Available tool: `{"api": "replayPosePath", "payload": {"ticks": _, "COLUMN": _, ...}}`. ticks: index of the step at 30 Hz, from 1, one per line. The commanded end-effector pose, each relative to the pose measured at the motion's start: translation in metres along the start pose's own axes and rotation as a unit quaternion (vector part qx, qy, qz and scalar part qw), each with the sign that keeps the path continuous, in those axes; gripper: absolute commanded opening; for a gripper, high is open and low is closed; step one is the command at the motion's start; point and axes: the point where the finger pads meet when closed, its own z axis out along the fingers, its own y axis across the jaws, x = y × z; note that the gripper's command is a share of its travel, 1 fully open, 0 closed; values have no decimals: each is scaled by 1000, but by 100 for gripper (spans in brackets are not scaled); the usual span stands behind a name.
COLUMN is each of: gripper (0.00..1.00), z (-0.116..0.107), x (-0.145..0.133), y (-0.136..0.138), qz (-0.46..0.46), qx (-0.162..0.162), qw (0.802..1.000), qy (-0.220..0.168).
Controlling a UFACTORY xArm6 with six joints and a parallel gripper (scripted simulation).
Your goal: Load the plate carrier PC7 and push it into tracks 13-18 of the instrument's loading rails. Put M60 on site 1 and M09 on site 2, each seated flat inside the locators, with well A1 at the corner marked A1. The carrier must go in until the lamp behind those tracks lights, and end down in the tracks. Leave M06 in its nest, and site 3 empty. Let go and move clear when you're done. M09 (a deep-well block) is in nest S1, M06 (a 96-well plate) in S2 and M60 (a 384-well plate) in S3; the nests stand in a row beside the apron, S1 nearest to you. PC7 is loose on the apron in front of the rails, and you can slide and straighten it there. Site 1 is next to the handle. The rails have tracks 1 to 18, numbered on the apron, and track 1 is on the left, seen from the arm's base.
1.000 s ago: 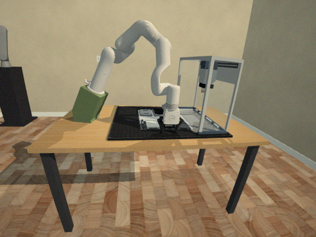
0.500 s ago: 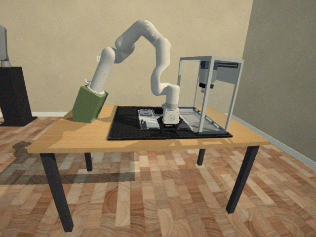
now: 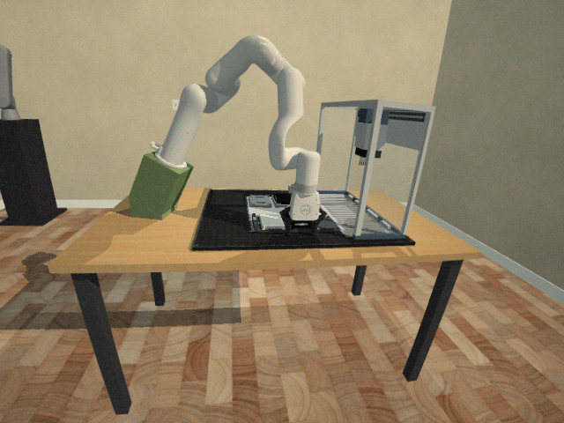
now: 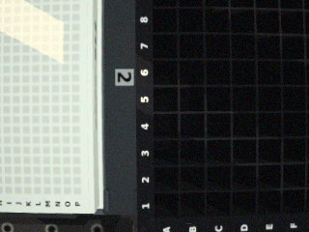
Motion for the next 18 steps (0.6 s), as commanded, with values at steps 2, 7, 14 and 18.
{"api": "replayPosePath", "payload": {"ticks": 2, "gripper": 100, "z": -1, "x": 1, "y": 1, "qz": 0, "qx": -2, "qw": 1000, "qy": -1}}
{"api": "replayPosePath", "payload": {"ticks": 7, "gripper": 100, "z": -1, "x": 3, "y": 2, "qz": 0, "qx": -2, "qw": 1000, "qy": -1}}
{"api": "replayPosePath", "payload": {"ticks": 14, "gripper": 100, "z": -1, "x": 6, "y": 1, "qz": 0, "qx": -2, "qw": 1000, "qy": -1}}
{"api": "replayPosePath", "payload": {"ticks": 18, "gripper": 100, "z": -1, "x": 8, "y": 1, "qz": 0, "qx": -2, "qw": 1000, "qy": -1}}
